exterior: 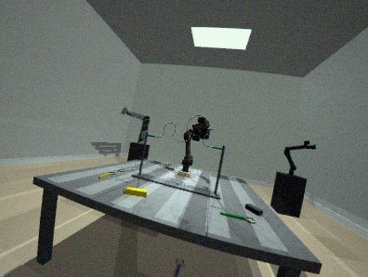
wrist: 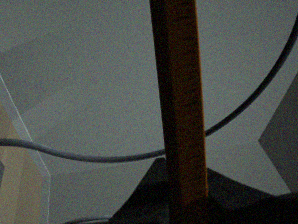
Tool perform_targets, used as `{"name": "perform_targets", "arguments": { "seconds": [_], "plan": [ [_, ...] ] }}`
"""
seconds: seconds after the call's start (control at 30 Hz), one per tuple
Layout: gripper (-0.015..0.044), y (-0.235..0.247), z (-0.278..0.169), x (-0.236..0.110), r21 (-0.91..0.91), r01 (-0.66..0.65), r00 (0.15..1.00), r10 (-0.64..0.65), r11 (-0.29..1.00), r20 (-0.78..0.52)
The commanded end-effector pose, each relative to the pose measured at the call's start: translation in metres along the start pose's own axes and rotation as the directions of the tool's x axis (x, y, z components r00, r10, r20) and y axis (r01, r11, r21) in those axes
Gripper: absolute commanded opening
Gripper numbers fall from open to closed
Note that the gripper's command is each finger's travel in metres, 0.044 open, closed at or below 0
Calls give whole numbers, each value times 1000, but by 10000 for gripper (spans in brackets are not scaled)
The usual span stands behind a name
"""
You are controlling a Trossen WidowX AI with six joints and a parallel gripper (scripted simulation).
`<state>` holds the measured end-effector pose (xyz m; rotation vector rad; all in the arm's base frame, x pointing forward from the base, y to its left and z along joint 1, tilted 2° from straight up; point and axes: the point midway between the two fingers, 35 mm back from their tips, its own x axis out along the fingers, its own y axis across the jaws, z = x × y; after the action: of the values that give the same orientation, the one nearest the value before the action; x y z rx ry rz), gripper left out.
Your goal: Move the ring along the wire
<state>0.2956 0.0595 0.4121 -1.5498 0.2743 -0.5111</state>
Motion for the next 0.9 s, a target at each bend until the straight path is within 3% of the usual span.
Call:
{"name": "perform_targets", "arguments": {
  "seconds": [0.0, 0.87],
  "plan": [
    [-150, 0, 0, 0, -53, 25, 1000, -25, 998, 10],
    [-150, -8, 2, 0, -289, 161, 987, -150, 944, 60]
  ]
}}
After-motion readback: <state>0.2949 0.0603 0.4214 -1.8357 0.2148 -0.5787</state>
